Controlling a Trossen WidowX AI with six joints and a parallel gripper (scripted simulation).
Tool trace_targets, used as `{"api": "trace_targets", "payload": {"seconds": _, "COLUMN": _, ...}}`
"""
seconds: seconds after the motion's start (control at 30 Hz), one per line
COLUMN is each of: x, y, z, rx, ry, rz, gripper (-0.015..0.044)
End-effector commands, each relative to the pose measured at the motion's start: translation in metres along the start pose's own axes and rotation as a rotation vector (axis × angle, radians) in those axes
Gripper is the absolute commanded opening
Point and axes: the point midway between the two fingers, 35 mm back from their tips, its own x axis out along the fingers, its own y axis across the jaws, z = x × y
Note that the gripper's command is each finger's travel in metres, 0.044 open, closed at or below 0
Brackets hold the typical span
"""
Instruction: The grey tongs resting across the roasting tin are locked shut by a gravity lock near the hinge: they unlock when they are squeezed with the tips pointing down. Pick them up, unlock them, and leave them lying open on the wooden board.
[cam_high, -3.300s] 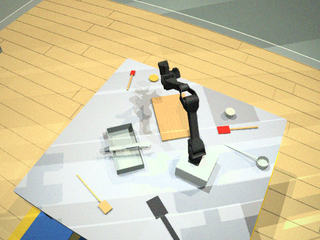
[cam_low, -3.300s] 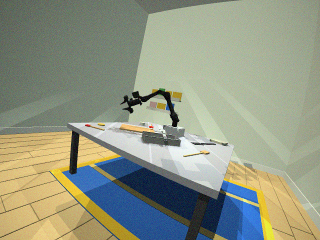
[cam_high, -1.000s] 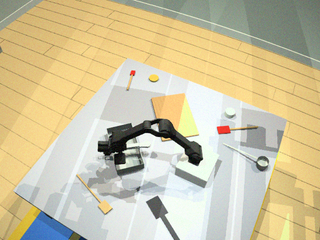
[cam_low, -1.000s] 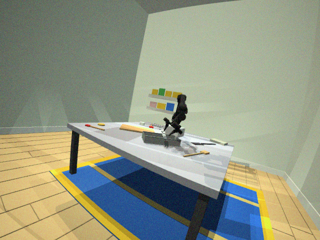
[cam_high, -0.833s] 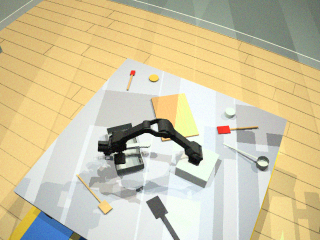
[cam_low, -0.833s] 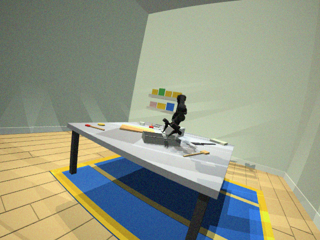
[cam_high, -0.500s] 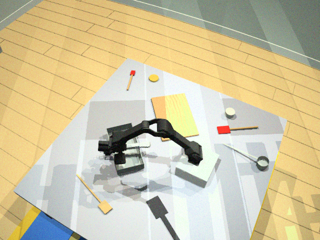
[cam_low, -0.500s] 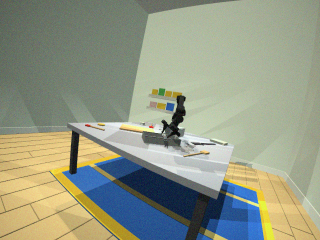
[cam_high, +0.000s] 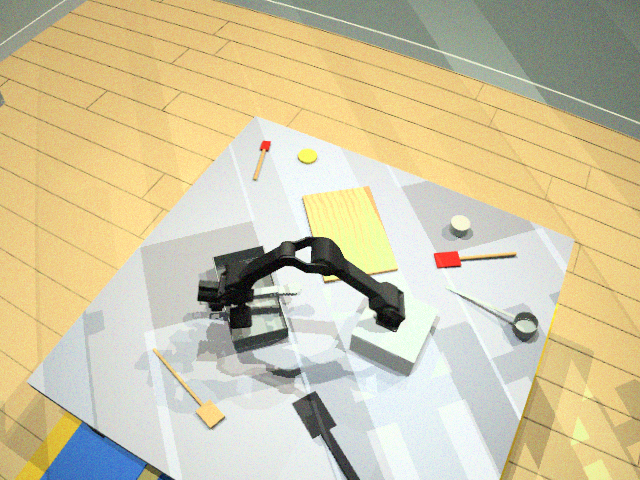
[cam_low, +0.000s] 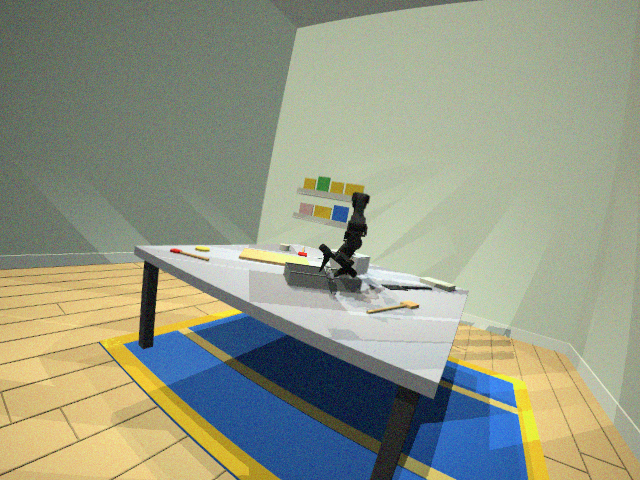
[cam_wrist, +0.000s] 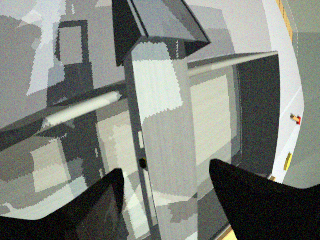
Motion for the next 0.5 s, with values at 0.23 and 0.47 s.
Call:
{"api": "trace_targets", "payload": {"seconds": 0.23, "x": 0.0109, "y": -0.0002, "z": -0.0012, "rx": 0.0, "ry": 0.001, "rz": -0.001, "gripper": 0.0234}}
{"api": "trace_targets", "payload": {"seconds": 0.47, "x": 0.0109, "y": -0.0002, "z": -0.0012, "rx": 0.0, "ry": 0.001, "rz": -0.001, "gripper": 0.007}}
